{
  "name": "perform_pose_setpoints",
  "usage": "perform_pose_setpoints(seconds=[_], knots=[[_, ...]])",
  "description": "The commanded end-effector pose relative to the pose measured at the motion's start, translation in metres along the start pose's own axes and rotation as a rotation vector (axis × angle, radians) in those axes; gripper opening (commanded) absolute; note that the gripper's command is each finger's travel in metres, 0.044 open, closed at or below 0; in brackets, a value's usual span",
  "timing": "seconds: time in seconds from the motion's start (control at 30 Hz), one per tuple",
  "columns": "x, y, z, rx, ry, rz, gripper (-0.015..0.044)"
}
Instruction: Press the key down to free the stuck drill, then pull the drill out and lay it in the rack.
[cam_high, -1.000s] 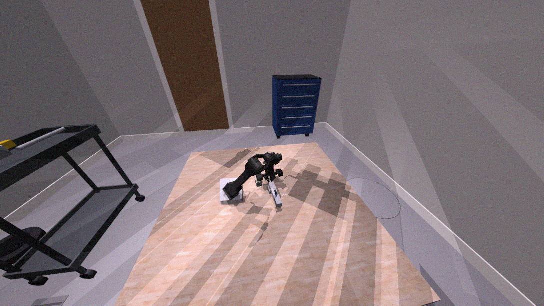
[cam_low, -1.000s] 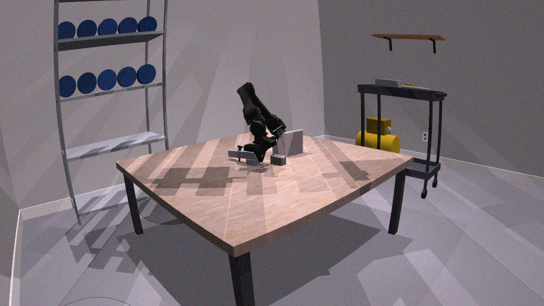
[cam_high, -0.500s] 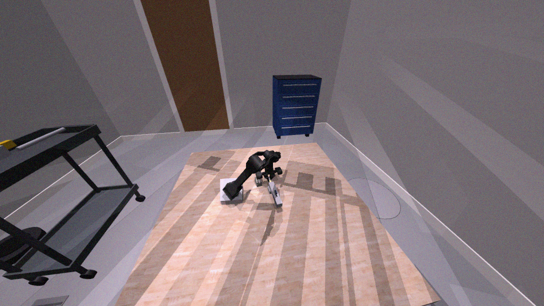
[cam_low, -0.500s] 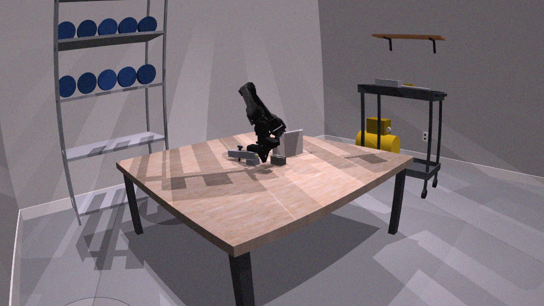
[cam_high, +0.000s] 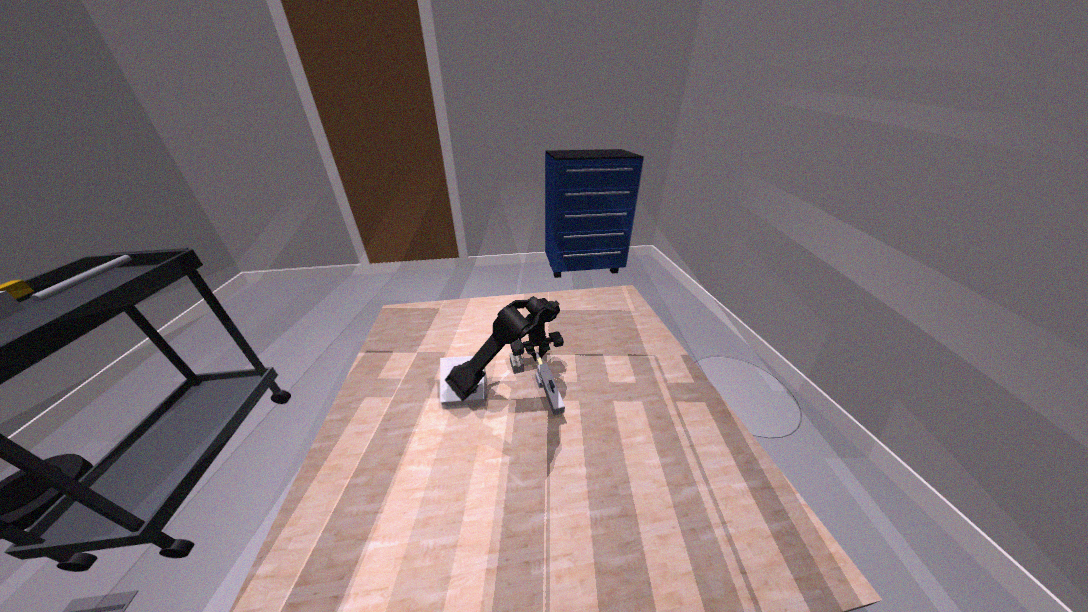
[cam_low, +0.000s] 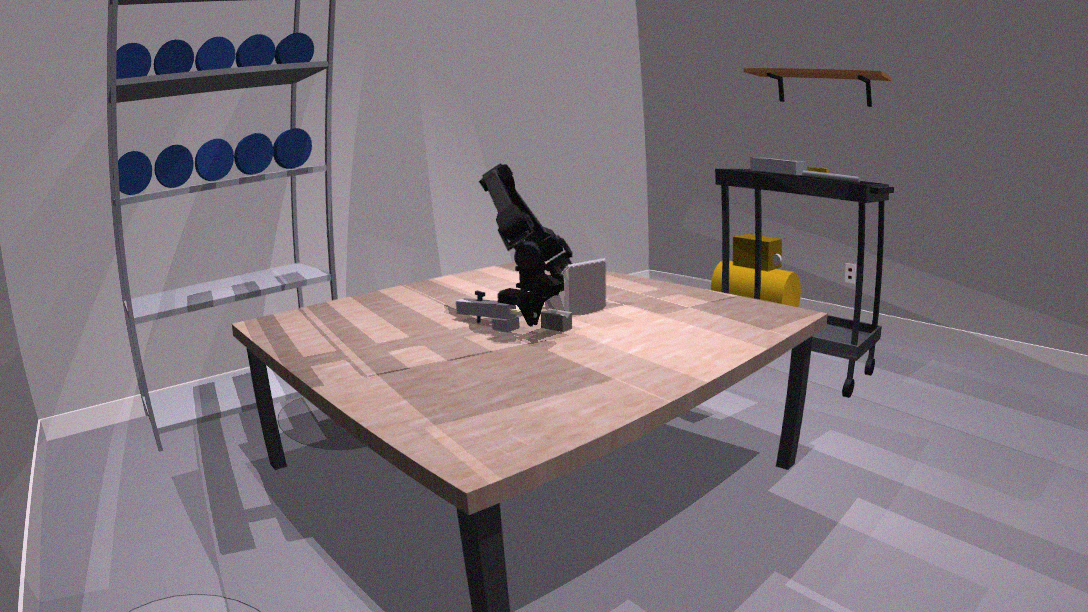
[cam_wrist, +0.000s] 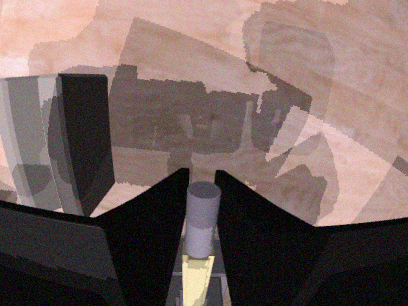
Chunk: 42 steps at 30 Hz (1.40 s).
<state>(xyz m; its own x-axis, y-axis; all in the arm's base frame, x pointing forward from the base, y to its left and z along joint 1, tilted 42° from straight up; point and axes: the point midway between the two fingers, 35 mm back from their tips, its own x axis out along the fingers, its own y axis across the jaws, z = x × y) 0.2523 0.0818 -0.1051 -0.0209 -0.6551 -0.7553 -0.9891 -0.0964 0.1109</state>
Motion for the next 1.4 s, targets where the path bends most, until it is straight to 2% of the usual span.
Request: perform_pose_setpoints(seconds=[0.0,0.37,1.37], knots=[[0.000,0.000,-0.001,0.000,0.000,0.000,0.0157],[0.002,0.000,-0.004,0.002,0.001,0.003,0.0440],[0.006,-0.001,-0.015,0.002,0.002,0.003,0.0440]])
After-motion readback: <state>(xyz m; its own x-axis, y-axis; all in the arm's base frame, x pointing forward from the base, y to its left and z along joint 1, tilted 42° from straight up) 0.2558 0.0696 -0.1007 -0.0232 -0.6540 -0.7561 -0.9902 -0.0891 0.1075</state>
